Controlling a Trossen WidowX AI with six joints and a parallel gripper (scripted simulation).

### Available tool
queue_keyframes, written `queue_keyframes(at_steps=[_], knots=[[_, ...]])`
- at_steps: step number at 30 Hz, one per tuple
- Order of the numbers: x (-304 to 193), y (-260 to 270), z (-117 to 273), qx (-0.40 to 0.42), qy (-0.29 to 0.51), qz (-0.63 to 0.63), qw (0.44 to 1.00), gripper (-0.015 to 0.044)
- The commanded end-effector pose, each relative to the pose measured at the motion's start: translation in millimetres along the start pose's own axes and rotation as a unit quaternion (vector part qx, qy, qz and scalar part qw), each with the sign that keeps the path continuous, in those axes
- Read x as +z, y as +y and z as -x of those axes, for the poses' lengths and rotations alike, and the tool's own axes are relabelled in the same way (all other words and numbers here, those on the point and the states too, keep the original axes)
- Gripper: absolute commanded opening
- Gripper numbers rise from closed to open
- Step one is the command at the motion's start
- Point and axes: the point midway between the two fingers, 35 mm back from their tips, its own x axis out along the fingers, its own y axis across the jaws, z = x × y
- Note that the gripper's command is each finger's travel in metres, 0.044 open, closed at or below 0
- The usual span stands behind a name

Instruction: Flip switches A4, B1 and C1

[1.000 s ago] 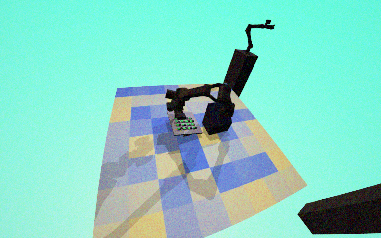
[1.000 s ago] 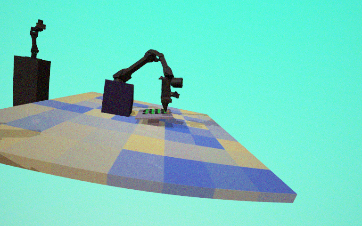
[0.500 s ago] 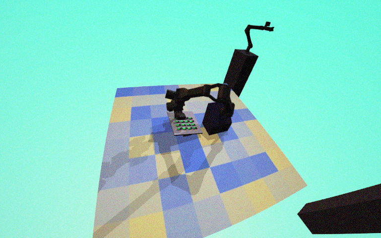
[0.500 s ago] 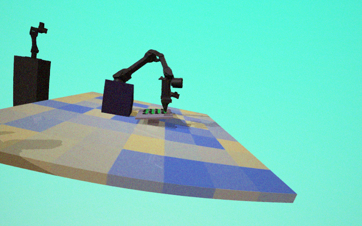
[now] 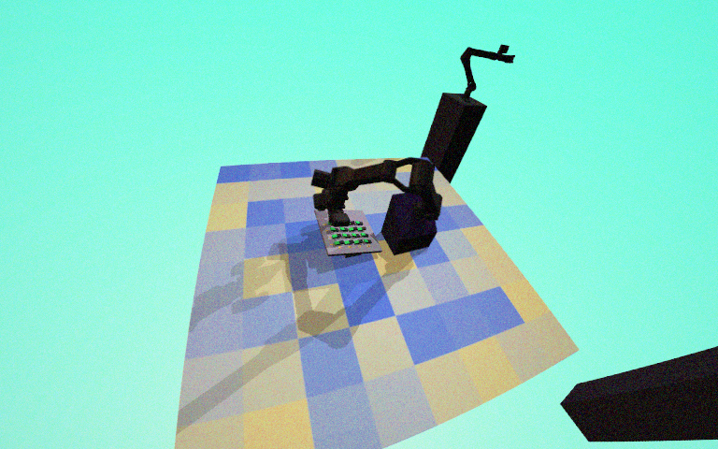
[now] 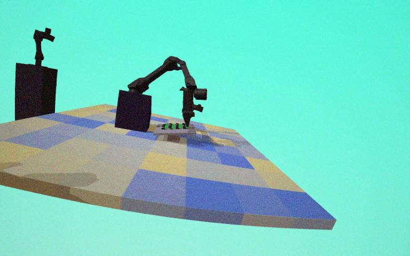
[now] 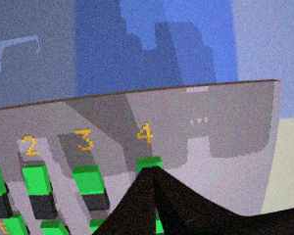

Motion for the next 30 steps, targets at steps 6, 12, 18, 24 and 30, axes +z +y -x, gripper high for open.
queue_keyframes(at_steps=[6,12,18,24,30], knots=[[0,0,-2,0.002,-0.001,-0.002,1.000,0.0000],[0,0,-3,0.002,-0.001,-0.002,1.000,0.0000],[0,-1,30,0.000,-0.007,-0.001,1.000,0.0000],[-3,-1,62,0.001,-0.013,-0.002,1.000,0.0000],[-11,21,63,-0.004,-0.014,-0.005,1.000,0.0000]])
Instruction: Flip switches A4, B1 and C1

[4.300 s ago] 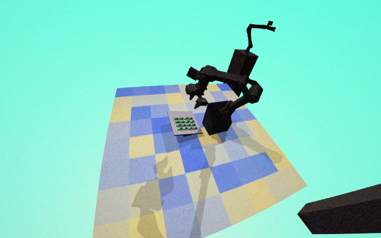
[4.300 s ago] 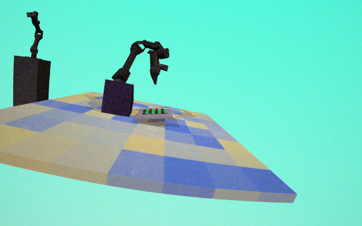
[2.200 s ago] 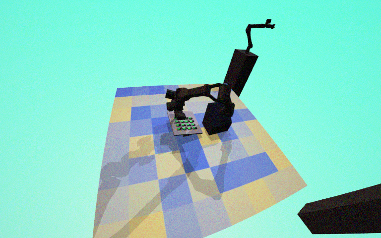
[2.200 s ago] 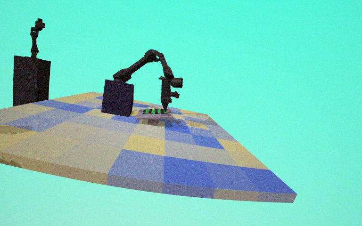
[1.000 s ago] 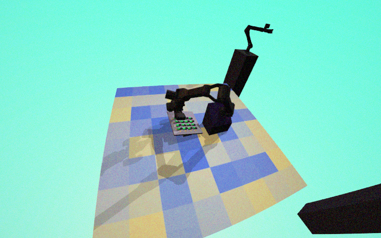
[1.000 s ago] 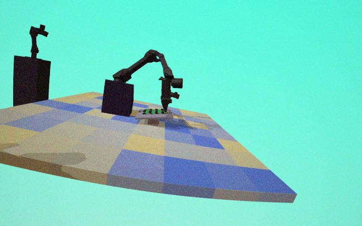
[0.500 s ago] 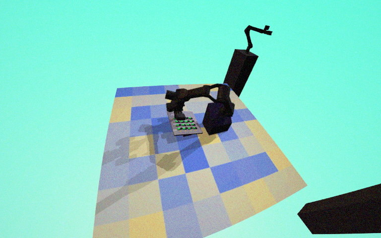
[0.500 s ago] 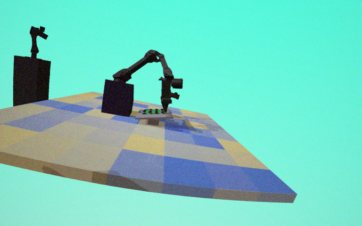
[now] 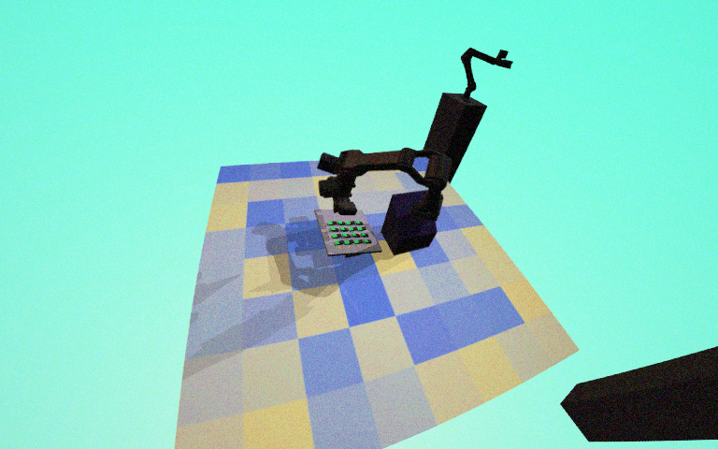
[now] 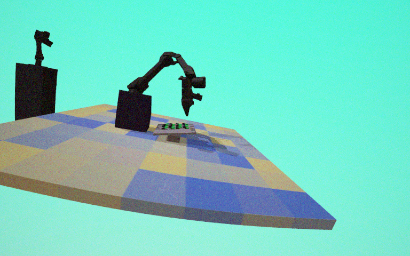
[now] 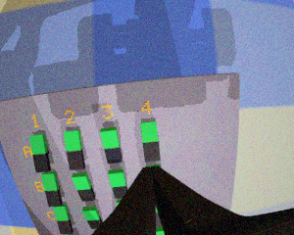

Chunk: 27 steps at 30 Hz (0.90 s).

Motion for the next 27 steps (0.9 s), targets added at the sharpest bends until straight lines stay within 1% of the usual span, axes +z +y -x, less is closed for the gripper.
queue_keyframes(at_steps=[1,7,9,15,19,27], knots=[[-11,24,3,-0.005,0.001,-0.003,1.000,0.0000],[-47,83,2,0.000,0.003,-0.002,1.000,0.0000],[-57,94,1,0.003,0.004,-0.001,1.000,0.0000],[-58,96,-1,0.004,0.003,-0.001,1.000,0.0000],[-59,96,-32,0.004,-0.009,-0.001,1.000,0.0000],[-59,97,-39,0.005,-0.009,-0.001,1.000,0.0000]])
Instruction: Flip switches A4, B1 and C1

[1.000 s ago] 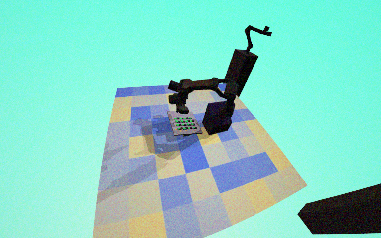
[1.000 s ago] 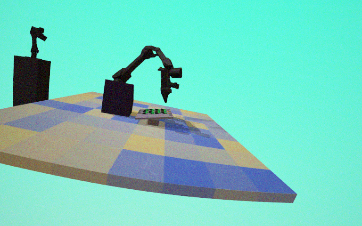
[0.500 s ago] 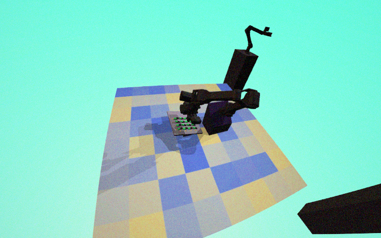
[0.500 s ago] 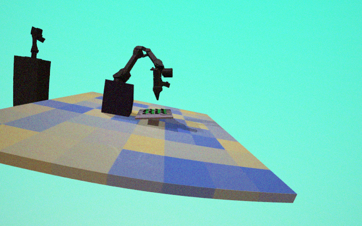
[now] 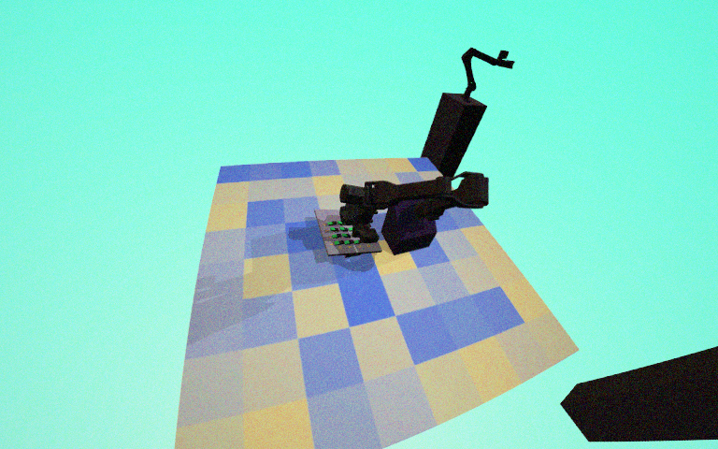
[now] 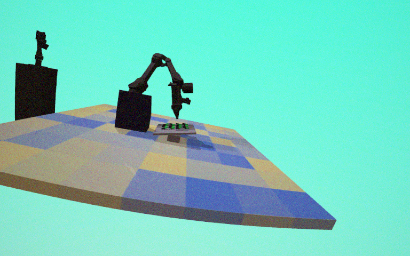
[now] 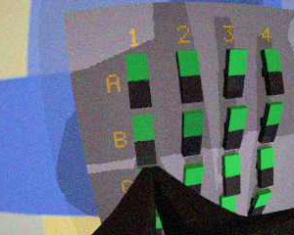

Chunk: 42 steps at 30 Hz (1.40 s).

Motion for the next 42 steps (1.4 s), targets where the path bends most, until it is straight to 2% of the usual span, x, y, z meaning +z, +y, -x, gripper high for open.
queue_keyframes(at_steps=[1,15,42], knots=[[-2,1,-10,0.003,0.000,-0.003,1.000,0.0000],[-3,1,-25,0.003,0.000,-0.003,1.000,0.0000],[-3,1,-26,0.003,0.000,-0.003,1.000,0.0000]])
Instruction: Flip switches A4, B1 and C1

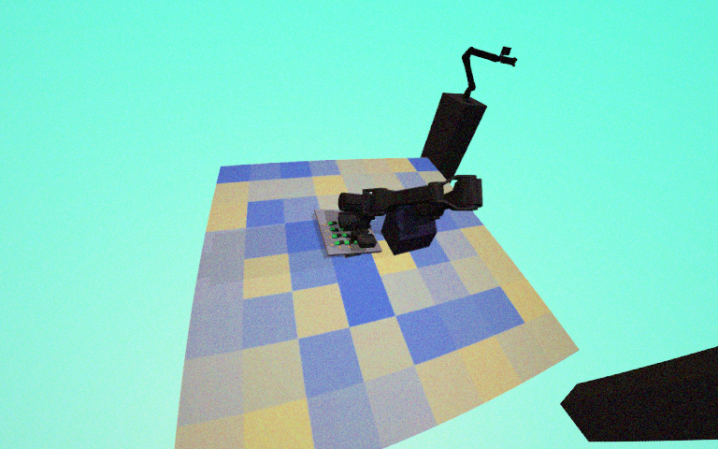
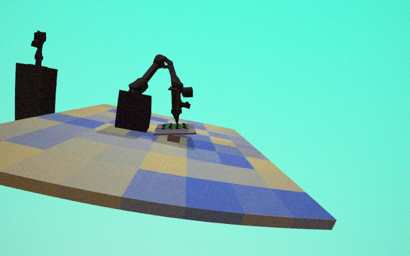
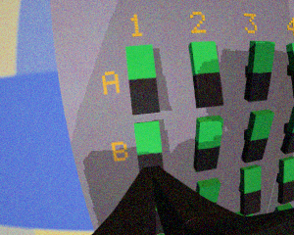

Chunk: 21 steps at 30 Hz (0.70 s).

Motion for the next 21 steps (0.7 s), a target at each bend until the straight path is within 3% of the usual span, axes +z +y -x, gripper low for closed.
queue_keyframes(at_steps=[1,21], knots=[[-0.1,-0.5,-0.5,-0.001,0.000,-0.002,1.000,0.0000],[-0.2,-0.5,-3.1,-0.001,0.000,-0.002,1.000,0.0000]])
